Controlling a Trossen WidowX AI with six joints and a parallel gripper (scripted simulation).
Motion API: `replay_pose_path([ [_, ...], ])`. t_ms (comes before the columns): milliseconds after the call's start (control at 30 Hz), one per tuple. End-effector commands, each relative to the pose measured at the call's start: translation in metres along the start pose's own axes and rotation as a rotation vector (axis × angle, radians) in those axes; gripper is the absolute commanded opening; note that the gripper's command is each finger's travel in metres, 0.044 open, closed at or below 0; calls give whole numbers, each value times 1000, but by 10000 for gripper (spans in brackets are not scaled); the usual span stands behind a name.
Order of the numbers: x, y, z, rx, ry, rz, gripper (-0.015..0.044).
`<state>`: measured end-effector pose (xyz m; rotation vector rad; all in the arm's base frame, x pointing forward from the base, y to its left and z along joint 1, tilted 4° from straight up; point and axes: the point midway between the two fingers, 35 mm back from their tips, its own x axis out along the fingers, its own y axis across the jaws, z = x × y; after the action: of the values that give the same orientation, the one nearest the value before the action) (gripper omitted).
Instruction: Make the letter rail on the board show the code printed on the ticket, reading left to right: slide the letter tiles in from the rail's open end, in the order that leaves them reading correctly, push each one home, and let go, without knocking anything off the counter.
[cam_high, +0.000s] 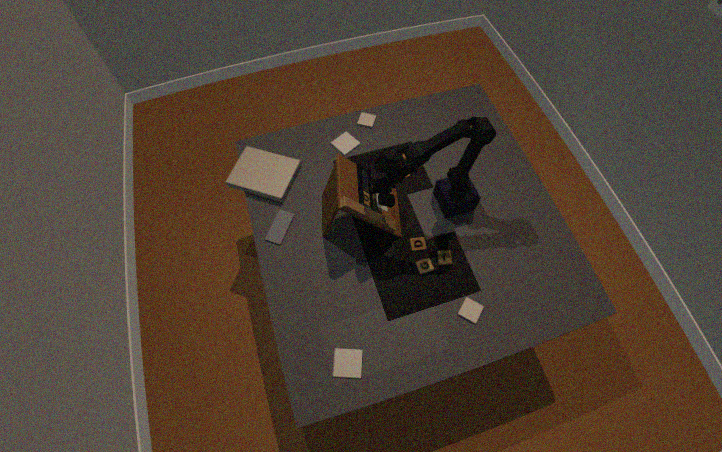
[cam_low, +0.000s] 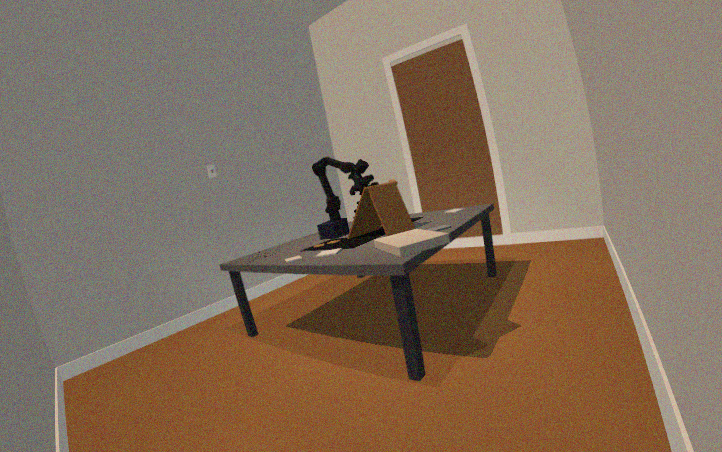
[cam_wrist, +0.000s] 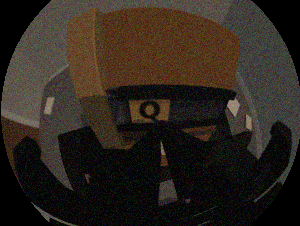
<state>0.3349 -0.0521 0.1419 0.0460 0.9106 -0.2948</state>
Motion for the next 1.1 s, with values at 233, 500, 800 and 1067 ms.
replay_pose_path([
  [233,2,-27,14,15,446,19,0],
  [500,2,-27,14,16,453,20,0],
  [800,7,-27,13,16,453,20,0],
  [1067,11,-27,15,16,453,20,0],
])
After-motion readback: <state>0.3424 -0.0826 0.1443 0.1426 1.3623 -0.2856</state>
